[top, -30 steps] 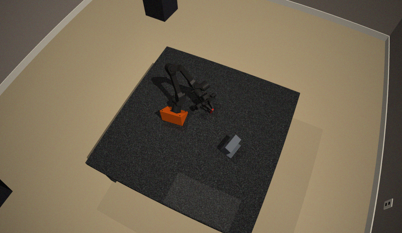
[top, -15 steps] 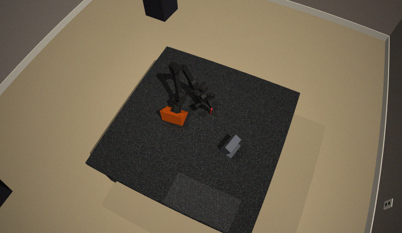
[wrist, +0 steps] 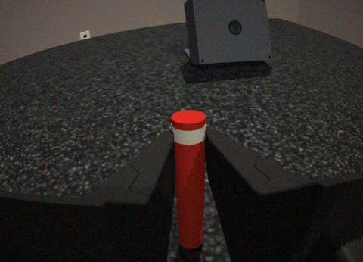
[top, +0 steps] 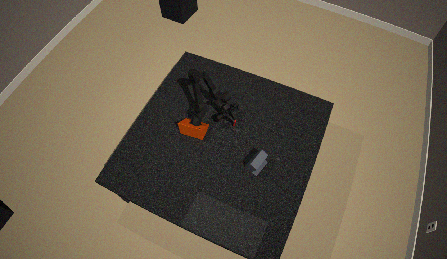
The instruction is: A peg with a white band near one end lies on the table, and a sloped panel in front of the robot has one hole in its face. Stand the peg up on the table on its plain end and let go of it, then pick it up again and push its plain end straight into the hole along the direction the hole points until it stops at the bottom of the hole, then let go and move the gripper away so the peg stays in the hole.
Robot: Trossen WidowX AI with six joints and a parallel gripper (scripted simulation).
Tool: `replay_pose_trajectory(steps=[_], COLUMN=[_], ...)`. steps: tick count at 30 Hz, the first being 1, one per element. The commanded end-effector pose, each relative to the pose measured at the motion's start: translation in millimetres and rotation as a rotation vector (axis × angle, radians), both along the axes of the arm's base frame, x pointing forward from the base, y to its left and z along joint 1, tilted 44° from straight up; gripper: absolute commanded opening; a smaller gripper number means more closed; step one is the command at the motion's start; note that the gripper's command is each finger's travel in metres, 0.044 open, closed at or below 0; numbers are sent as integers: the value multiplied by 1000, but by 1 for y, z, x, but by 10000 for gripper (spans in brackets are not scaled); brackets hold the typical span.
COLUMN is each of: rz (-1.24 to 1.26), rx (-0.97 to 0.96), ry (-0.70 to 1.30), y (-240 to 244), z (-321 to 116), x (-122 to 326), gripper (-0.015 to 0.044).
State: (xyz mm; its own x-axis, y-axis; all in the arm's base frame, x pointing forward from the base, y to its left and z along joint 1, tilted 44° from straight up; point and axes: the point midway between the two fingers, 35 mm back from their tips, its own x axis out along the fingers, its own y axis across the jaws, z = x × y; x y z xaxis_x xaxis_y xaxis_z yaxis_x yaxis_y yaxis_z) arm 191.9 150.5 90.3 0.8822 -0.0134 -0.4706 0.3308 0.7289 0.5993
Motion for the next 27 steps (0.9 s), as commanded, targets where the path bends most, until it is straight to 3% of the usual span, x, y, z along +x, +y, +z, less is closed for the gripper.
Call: replay_pose_trajectory(steps=[1, 27], rz=[0, -12], rx=[0, -8], ry=[0, -11], y=[1, 3], z=[-1, -3], x=[0, -5], gripper=[49, 49])
